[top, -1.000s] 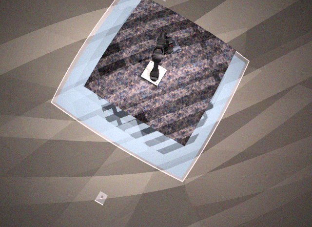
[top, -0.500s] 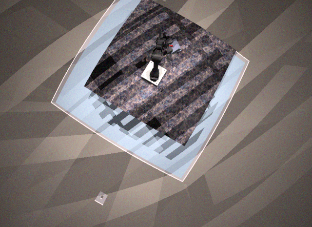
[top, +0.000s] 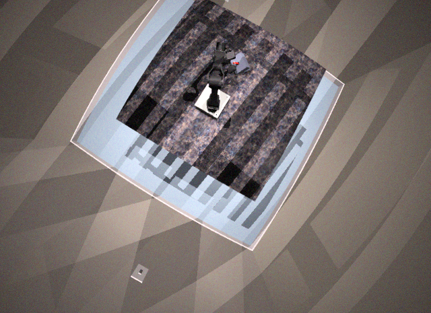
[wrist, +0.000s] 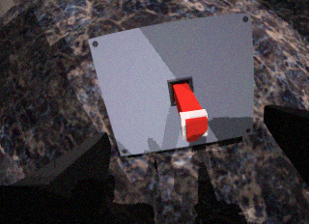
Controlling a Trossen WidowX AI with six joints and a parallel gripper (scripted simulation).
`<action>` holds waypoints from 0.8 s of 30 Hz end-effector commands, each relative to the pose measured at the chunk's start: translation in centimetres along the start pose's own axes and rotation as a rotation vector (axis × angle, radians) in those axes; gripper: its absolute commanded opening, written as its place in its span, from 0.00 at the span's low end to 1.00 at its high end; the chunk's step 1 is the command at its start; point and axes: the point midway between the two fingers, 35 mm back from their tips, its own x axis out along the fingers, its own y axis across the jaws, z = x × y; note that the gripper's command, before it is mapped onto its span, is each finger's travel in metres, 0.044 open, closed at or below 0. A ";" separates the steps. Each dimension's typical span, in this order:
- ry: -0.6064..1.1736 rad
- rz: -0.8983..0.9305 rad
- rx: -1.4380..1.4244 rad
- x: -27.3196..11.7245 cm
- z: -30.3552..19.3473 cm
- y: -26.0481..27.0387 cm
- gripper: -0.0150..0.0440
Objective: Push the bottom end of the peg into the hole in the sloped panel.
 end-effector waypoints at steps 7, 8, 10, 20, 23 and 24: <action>-0.002 0.000 0.003 -2.1 0.1 0.2 1.00; -0.001 0.000 0.002 -2.3 0.1 0.2 1.00; -0.001 0.000 0.002 -2.8 0.0 0.2 1.00; 0.001 -0.001 -0.002 -4.8 -0.2 0.2 1.00; 0.002 -0.001 -0.002 -5.1 -0.3 0.1 1.00; 0.002 -0.001 -0.002 -5.3 -0.3 0.1 1.00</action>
